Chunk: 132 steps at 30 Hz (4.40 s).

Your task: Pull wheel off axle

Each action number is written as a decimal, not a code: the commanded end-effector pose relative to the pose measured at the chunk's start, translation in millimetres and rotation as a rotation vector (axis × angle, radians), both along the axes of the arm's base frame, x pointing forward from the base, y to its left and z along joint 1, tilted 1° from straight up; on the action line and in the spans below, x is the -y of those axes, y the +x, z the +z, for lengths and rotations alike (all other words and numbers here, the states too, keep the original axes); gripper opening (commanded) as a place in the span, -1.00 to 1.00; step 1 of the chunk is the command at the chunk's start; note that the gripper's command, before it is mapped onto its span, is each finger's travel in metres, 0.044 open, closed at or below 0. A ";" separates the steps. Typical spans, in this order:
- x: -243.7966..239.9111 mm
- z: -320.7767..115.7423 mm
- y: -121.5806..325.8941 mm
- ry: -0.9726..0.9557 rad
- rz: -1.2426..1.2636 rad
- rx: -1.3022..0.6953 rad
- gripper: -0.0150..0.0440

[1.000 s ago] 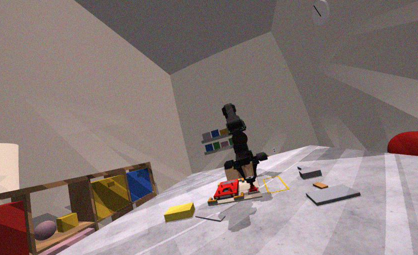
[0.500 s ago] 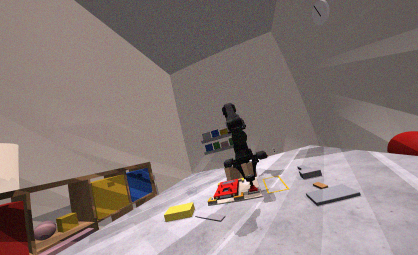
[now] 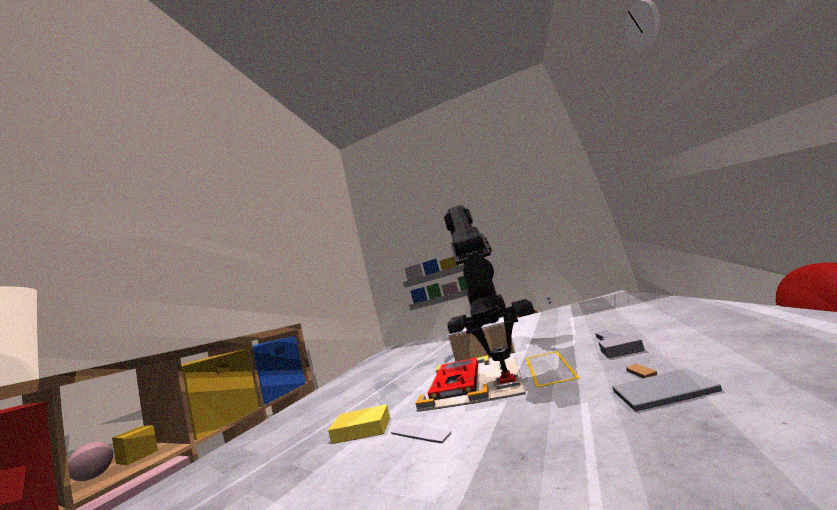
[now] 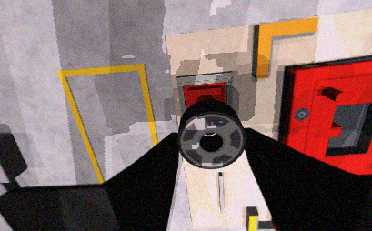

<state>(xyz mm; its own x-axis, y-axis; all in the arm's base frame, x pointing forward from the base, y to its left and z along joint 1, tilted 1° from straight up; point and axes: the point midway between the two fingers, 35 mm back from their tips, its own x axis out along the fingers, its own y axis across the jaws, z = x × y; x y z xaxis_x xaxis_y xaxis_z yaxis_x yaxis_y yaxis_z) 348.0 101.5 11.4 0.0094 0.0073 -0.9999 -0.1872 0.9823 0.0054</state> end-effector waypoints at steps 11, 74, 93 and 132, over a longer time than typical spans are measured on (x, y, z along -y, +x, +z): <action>0.2 14.0 0.3 -0.002 -0.004 0.005 -0.49; -87.3 -65.0 -72.8 0.006 -0.004 -0.002 -0.49; -86.3 -11.0 -73.1 0.005 -0.003 -0.003 0.53; -35.5 43.2 -146.4 0.002 -0.004 -0.008 1.00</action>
<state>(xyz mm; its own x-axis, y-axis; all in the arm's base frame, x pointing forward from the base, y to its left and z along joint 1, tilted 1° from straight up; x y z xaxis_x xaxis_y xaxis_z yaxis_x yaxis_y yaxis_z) 202.3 137.1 54.1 0.0034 0.0076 -1.0000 -0.1836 0.9830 0.0069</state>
